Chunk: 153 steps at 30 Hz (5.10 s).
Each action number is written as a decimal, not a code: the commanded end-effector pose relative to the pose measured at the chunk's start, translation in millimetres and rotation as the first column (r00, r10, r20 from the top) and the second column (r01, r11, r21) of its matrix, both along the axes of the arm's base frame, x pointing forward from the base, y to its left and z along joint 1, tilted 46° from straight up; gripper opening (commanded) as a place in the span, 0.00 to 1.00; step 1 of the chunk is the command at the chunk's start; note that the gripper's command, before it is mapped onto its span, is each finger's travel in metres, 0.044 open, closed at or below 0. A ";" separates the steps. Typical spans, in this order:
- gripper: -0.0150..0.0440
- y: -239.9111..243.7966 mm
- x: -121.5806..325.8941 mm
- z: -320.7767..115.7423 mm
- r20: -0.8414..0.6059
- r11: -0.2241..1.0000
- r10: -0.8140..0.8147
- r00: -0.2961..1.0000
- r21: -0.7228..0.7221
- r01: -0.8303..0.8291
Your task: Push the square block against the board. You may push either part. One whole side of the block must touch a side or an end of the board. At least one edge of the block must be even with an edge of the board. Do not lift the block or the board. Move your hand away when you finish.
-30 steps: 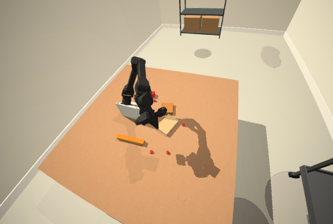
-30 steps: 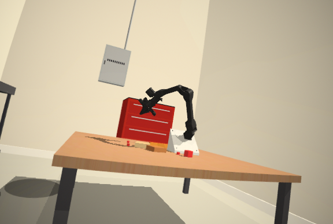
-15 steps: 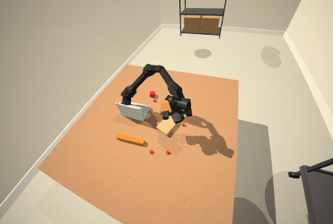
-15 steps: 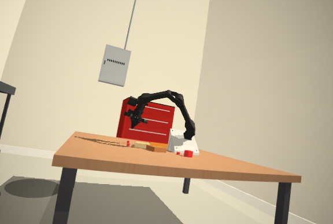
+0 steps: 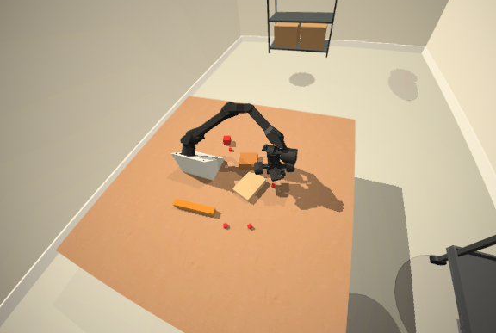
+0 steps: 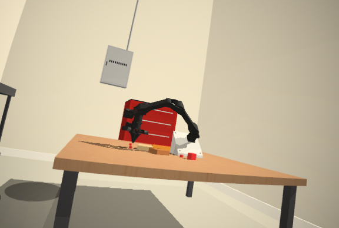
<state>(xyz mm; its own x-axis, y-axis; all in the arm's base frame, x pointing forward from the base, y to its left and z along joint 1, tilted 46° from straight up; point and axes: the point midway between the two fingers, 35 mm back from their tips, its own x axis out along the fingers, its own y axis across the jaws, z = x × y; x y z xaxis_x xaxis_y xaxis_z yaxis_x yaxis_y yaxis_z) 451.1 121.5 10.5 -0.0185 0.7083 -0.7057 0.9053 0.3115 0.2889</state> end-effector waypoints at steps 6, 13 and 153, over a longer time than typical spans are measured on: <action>0.25 24.4 -9.5 -23.5 -0.035 1.000 0.019 0.999 0.007 -0.019; 0.25 18.3 -5.4 -29.8 -0.034 1.000 0.019 0.999 0.006 -0.019; 0.25 -41.2 -0.6 -10.4 0.179 0.978 0.206 0.962 -0.005 -0.209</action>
<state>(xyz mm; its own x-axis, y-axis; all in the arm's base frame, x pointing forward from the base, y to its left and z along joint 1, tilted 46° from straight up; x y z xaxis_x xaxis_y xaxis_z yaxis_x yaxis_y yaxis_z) 453.2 77.6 -3.6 -0.0422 0.7124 -0.7005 0.8155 0.4297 0.3878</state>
